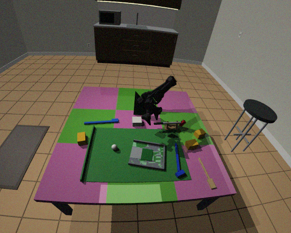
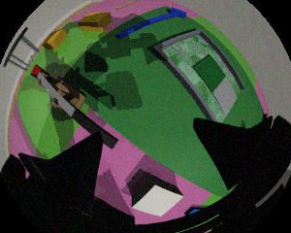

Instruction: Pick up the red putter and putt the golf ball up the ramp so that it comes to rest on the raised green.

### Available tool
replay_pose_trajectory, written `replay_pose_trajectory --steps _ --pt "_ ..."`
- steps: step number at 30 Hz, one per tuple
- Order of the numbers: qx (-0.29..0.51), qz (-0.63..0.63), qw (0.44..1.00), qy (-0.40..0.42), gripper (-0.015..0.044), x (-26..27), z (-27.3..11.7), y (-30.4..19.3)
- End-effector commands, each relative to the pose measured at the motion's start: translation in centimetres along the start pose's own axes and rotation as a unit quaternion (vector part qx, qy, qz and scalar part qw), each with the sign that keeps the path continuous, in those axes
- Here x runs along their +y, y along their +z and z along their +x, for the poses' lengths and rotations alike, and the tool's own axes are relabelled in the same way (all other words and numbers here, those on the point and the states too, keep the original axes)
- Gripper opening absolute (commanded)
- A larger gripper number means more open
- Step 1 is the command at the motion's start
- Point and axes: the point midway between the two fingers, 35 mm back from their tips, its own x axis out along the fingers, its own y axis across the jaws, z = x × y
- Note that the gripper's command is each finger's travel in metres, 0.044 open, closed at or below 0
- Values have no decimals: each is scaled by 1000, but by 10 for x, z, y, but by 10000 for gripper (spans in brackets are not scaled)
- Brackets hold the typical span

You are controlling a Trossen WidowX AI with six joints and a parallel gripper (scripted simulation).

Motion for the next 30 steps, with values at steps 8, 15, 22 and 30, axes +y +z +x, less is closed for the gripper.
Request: replay_pose_trajectory --steps 8,15,22,30 --pt "57 -383 909 153 440 66 16 8" --pt "57 -383 909 153 440 66 16 8" --pt "57 -383 909 153 440 66 16 8" --pt "57 -383 909 153 440 67 35 0"
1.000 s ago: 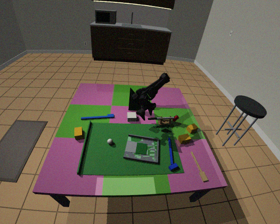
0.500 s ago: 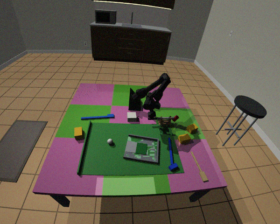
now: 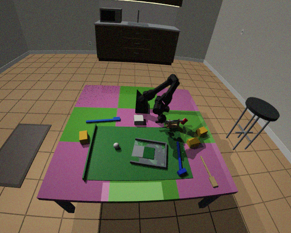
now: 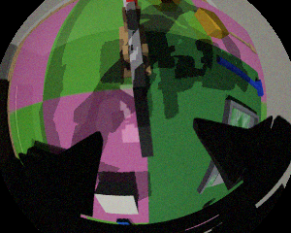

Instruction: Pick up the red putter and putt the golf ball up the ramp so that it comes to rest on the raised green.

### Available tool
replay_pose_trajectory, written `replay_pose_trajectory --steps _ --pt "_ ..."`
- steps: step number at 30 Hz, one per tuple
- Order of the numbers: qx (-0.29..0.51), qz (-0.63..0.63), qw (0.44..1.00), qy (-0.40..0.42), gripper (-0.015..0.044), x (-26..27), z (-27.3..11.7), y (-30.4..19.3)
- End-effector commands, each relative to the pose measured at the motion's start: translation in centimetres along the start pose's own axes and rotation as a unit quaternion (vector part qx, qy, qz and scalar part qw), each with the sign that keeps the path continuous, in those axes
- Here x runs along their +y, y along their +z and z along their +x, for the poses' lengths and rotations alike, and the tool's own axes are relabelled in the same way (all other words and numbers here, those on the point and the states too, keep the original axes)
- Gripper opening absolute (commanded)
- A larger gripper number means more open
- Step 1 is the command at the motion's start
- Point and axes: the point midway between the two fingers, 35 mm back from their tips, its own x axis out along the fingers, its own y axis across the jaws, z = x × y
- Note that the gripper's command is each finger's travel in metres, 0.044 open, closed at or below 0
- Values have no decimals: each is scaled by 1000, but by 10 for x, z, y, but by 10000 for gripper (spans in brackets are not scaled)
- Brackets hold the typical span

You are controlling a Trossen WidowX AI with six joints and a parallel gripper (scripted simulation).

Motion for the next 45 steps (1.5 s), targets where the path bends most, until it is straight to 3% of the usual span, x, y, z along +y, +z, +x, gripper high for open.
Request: replay_pose_trajectory --steps 1,37,45 --pt "-3 5 1000 4 440 3 13 -3" --pt "-4 5 1000 3 440 3 59 -14" --pt "-4 -1 1000 1 230 1 57 -12"
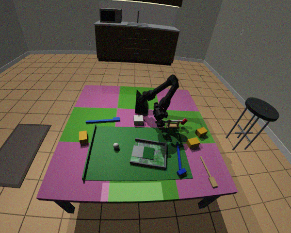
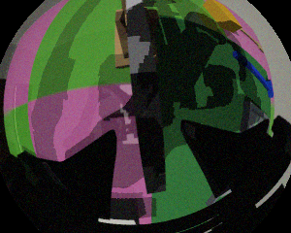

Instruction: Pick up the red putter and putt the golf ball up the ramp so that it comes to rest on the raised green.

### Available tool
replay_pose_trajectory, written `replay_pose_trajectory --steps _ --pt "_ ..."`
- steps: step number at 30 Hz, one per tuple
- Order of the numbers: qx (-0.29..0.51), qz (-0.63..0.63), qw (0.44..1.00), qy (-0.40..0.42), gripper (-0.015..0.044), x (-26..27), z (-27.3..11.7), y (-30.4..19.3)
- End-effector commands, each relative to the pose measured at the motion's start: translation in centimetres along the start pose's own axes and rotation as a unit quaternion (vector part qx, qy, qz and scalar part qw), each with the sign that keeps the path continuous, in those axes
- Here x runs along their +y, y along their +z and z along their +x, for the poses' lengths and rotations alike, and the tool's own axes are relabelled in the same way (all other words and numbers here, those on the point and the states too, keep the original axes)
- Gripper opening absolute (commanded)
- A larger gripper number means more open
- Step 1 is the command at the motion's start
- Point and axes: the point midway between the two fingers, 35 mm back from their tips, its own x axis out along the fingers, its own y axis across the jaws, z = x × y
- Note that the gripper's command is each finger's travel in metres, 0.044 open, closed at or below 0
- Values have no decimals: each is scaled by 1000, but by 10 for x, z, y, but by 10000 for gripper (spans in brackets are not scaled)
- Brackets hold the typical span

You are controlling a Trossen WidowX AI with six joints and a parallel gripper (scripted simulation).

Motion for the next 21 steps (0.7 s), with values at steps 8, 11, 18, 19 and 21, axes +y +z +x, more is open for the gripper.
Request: replay_pose_trajectory --steps 8,11,18,19,21 --pt "0 0 1000 0 40 0 0 0" --pt "0 0 1000 0 20 0 0 0" --pt "3 0 1000 0 0 -1 -6 0" --pt "4 0 1000 0 0 -2 -9 0" --pt "7 0 1000 0 0 -3 -17 1"
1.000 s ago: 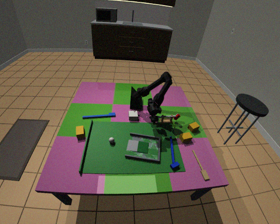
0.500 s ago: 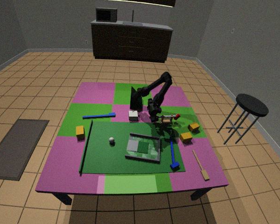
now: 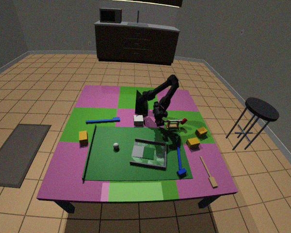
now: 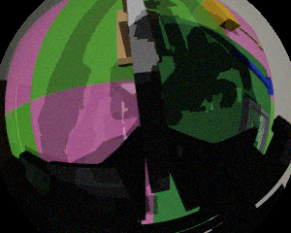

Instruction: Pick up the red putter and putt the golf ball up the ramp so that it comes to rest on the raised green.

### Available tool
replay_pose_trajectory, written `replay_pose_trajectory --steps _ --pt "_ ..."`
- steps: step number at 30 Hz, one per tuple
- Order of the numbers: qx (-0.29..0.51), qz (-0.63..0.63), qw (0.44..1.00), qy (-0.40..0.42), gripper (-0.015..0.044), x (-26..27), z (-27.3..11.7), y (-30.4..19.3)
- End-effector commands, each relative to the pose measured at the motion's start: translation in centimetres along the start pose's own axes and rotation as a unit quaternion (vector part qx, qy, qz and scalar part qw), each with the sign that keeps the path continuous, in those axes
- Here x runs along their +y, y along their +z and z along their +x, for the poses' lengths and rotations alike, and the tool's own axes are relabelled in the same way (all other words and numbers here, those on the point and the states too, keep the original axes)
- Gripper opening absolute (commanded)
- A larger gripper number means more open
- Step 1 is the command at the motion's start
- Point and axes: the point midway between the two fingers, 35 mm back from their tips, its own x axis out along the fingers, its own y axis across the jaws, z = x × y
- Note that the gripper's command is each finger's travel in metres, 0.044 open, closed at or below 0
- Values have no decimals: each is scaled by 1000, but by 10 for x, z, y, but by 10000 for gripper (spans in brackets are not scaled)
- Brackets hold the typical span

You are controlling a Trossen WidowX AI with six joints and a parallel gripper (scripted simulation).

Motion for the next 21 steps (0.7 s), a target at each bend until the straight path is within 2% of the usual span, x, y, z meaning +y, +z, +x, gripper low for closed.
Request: replay_pose_trajectory --steps 1,21 --pt "3 -6 1000 -4 0 -5 -14 2" --pt "-3 -4 1000 -3 0 -2 -90 26"
